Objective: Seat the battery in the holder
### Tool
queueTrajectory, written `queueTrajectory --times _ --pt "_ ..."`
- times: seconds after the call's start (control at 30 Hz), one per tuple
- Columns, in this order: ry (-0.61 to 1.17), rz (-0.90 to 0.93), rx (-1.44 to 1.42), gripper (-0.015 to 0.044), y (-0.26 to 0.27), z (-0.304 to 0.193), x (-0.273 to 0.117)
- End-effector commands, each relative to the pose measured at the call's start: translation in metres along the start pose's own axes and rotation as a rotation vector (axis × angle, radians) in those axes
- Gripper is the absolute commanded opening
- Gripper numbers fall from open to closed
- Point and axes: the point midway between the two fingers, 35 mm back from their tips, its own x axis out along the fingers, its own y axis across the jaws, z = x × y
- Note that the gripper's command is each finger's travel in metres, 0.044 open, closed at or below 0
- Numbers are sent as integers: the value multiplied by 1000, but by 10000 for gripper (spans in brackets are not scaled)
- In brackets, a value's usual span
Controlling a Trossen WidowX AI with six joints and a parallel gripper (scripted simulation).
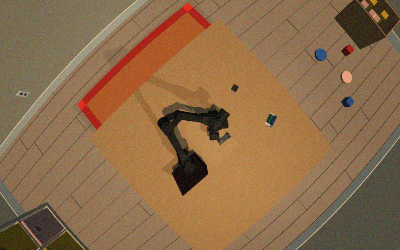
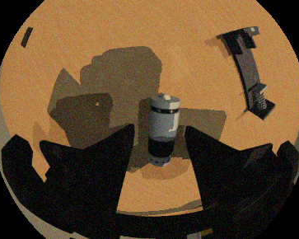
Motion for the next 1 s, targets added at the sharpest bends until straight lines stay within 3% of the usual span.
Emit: queueTrajectory --times 0.0,0.1,0.27,0.47,0.7,0.97 --pt "2 -2 6 186 -1 0 3" --pt "2 -2 6 107 -1 0 3" --pt "2 -2 6 77 -1 0 3" --pt "1 -2 6 77 -1 1 -2" --pt "0 -4 6 77 -1 1 -46" --pt "-9 -11 -112 77 -18 19 -53"
